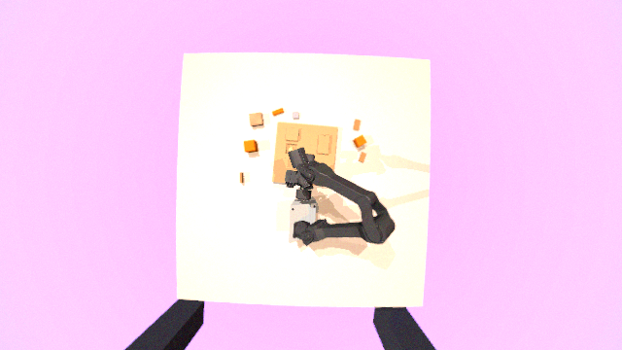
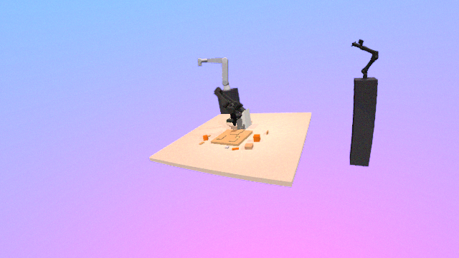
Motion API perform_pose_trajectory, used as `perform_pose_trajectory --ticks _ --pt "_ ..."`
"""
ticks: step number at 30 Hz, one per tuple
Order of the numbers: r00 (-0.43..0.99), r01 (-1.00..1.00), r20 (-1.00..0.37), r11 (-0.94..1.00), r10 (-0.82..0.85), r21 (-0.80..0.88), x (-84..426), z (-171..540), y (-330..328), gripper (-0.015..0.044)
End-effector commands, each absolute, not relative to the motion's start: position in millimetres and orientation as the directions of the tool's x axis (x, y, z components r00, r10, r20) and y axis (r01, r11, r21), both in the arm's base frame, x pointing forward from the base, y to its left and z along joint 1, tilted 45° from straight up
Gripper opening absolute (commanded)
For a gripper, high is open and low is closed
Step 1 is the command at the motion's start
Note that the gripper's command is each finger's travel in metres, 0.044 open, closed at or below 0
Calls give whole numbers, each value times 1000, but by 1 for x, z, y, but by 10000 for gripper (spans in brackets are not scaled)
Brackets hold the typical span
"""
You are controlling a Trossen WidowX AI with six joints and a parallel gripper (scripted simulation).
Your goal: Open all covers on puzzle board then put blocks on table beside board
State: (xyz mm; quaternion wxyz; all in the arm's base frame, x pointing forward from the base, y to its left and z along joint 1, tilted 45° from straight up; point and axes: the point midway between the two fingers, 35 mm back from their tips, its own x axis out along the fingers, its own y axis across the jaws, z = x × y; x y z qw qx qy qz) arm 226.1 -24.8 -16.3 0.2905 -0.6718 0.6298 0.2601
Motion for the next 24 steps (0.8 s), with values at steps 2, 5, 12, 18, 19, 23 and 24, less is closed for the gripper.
perform_pose_trajectory --ticks 2,5,12,18,19,23,24 --pt "61 -998 -715 -36 -696 -51 224 -21 -30 0" --pt "62 -998 -716 -36 -696 -51 224 -23 -32 0" --pt "62 -998 -716 -36 -696 -51 225 -29 -36 0" --pt "62 -998 -716 -36 -695 -51 225 -33 -40 0" --pt "62 -998 -716 -36 -695 -51 225 -34 -41 0" --pt "62 -998 -716 -36 -696 -51 225 -37 -44 0" --pt "62 -998 -716 -36 -696 -51 225 -38 -45 0"
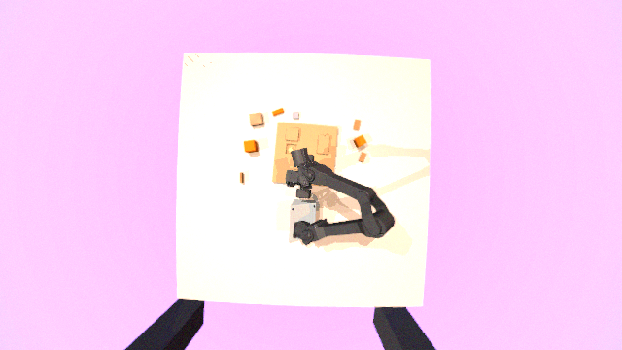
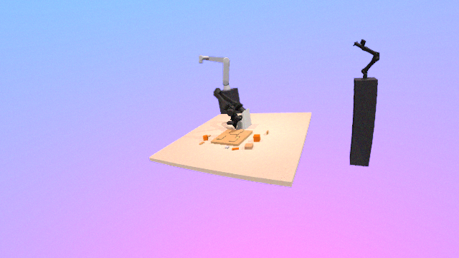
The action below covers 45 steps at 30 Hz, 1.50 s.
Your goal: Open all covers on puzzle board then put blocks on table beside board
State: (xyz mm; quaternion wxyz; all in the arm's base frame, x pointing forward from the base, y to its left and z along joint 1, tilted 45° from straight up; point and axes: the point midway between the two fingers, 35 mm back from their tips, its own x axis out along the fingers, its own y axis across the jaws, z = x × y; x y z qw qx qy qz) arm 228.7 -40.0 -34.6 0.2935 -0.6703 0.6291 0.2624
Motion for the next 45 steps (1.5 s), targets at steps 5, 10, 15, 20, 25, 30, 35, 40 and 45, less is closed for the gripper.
perform_pose_trajectory --ticks 5,10,15,20,25,30,35,40,45 --pt "62 -998 -715 -36 -696 -51 225 -41 -48 0" --pt "62 -998 -715 -36 -696 -51 225 -44 -52 0" --pt "61 -998 -714 -36 -697 -51 225 -48 -55 0" --pt "61 -998 -714 -36 -698 -51 224 -51 -59 0" --pt "61 -998 -713 -36 -699 -51 224 -54 -63 0" --pt "61 -998 -712 -35 -700 -51 224 -56 -65 0" --pt "61 -998 -713 -36 -699 -51 224 -58 -62 0" --pt "62 -998 -714 -36 -697 -51 225 -61 -59 0" --pt "62 -998 -715 -36 -696 -51 226 -65 -55 0"
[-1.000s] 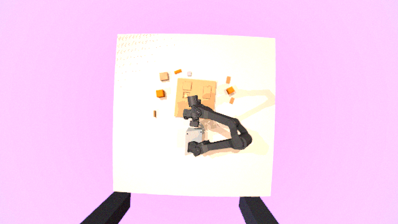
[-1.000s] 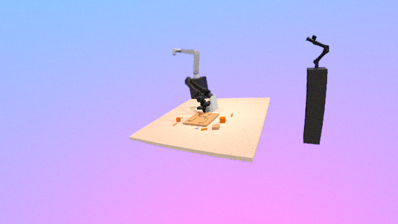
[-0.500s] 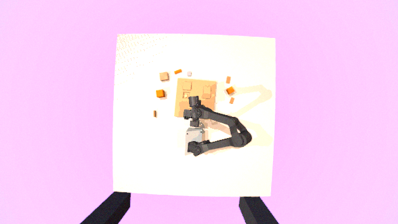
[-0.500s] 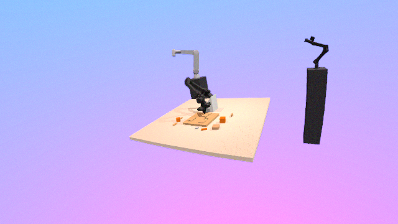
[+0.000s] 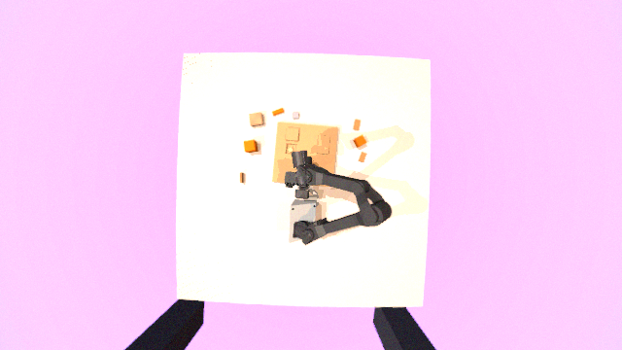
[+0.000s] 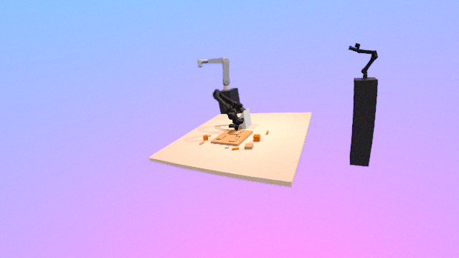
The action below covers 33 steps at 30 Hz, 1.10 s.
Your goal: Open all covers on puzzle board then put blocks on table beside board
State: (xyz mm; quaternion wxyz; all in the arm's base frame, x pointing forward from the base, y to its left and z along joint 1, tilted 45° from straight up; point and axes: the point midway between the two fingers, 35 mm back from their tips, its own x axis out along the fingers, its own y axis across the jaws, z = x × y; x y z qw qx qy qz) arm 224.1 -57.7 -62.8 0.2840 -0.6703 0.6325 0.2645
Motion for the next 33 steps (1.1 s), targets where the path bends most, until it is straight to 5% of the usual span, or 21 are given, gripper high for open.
perform_pose_trajectory --ticks 1,33 --pt "62 -998 -716 -36 -696 -51 226 -65 -54 0" --pt "63 -998 -720 -37 -691 -52 229 -87 -31 0"
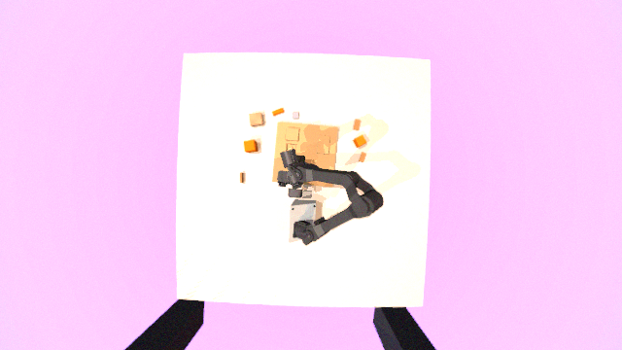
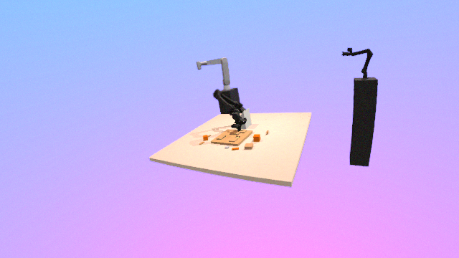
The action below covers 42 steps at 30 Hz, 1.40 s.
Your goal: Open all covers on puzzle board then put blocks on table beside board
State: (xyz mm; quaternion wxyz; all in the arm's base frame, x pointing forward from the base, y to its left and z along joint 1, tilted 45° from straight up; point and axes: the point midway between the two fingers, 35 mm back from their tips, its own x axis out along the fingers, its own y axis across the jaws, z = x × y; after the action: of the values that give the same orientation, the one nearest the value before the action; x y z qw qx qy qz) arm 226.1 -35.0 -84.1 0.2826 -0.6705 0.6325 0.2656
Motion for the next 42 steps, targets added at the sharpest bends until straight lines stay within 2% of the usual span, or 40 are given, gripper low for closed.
perform_pose_trajectory --ticks 1,42 --pt "63 -998 -720 -37 -691 -52 229 -87 -30 0" --pt "63 -998 -718 -36 -693 -53 227 -112 -2 0"
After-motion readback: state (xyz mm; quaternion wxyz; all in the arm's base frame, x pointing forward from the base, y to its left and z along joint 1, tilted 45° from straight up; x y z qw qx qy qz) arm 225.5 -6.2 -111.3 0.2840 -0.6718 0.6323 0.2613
